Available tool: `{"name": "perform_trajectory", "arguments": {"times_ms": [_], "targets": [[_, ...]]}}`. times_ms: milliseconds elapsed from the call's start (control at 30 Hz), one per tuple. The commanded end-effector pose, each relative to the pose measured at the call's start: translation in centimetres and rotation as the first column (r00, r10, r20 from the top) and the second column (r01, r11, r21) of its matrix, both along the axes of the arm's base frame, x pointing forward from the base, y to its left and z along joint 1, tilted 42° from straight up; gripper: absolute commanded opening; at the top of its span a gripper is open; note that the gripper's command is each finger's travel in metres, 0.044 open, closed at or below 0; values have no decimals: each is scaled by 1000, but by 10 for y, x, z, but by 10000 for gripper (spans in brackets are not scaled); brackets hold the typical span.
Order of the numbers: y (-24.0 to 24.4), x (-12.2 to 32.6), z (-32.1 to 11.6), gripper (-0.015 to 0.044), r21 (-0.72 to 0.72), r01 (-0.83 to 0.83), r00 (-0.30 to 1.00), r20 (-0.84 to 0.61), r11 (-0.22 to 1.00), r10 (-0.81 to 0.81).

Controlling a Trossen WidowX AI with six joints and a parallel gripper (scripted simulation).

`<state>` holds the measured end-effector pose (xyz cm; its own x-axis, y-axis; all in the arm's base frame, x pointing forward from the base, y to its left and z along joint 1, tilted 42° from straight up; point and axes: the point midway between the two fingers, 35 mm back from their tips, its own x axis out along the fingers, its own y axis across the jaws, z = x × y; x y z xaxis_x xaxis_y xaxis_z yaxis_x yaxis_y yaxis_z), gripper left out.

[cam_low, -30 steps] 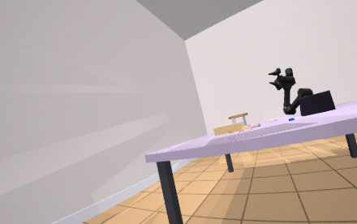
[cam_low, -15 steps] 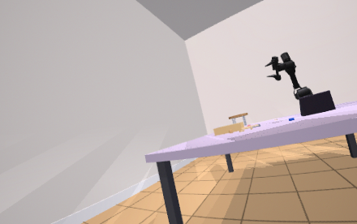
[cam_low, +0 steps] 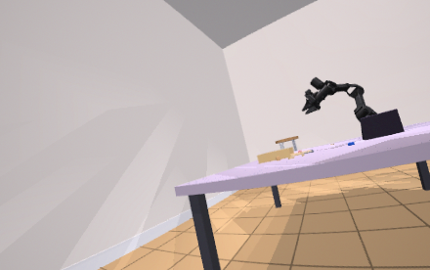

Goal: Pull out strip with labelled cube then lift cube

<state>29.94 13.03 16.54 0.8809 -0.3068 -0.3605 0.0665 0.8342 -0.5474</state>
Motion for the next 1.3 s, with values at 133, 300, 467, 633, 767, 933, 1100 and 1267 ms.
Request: {"name": "perform_trajectory", "arguments": {"times_ms": [133, 300, 467, 633, 767, 933, 1100, 1267], "targets": [[-25, 18, -36, 400, -141, 21, 995, -97, 990, -35], [-25, 18, -36, 400, -141, 21, 995, -97, 990, -35], [-25, 18, -36, 400, -141, 21, 995, -97, 990, -35], [-25, 18, -36, 400, -141, 21, 995, -97, 990, -35], [-27, 27, -41, 321, -157, 40, 986, -154, 987, -64], [-42, 55, -59, 190, -206, 112, 920, -348, 972, -180], [-64, 73, -78, 59, -252, 193, 800, -518, 948, -301], [-88, 81, -96, 0, -306, 280, 631, -656, 910, -415]]}}
